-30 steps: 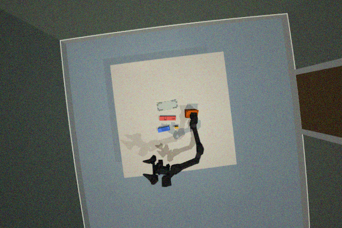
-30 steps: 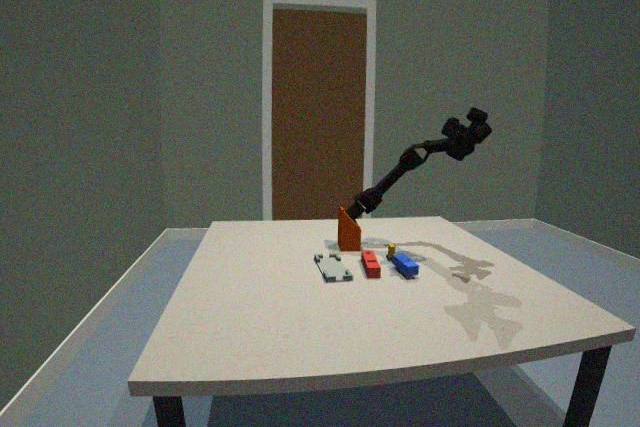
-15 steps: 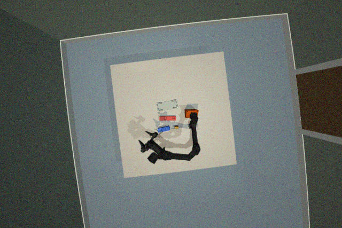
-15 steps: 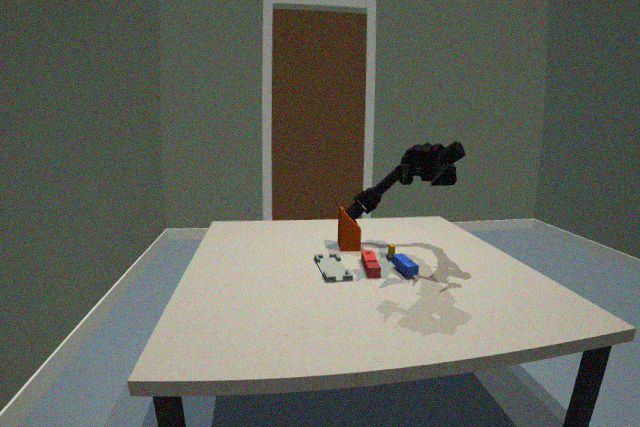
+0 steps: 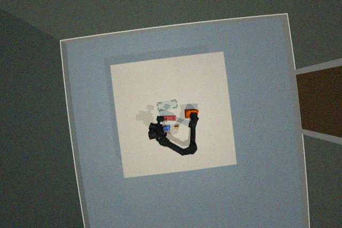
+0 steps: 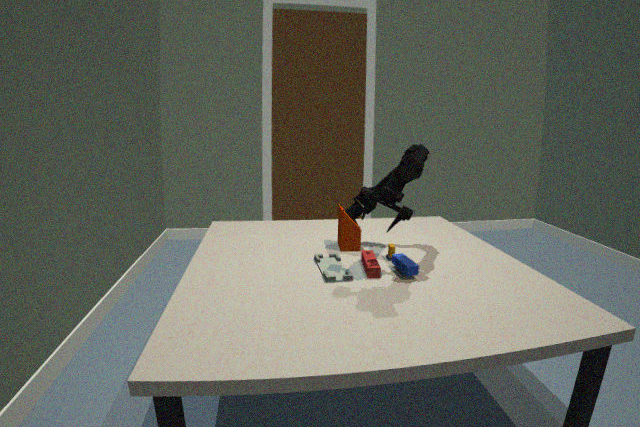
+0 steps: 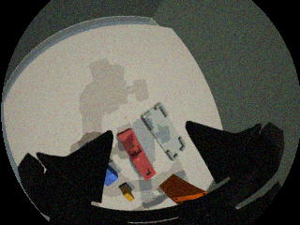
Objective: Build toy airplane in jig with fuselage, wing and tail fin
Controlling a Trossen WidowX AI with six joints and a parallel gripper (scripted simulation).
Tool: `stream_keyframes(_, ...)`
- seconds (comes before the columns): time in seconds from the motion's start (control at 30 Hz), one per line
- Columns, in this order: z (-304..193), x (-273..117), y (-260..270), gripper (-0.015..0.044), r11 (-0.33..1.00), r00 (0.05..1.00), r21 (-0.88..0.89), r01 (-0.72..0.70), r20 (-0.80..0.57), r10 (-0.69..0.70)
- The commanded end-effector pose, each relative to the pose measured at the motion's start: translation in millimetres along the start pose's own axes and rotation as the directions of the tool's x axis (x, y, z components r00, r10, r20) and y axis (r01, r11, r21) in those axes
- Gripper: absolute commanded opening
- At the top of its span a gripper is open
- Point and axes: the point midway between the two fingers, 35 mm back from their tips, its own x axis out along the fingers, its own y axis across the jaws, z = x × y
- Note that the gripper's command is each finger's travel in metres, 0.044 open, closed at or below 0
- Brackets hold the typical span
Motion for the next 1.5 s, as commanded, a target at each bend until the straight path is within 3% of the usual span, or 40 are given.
stream_keyframes(0.0, -71, 27, -12, 0.044, 0.959, 0.933, -0.131, -0.253, -0.295, 0.206)
stream_keyframes(0.17, -110, 29, -10, 0.044, 0.874, 0.832, -0.137, -0.467, -0.404, 0.381)
stream_keyframes(0.53, -110, 29, -10, 0.044, 0.873, 0.831, -0.136, -0.469, -0.404, 0.383)
stream_keyframes(0.7, -130, 71, 9, 0.044, 0.872, 0.83, -0.136, -0.47, -0.404, 0.384)
stream_keyframes(1.47, -143, 98, 22, 0.044, 0.872, 0.83, -0.136, -0.47, -0.404, 0.384)
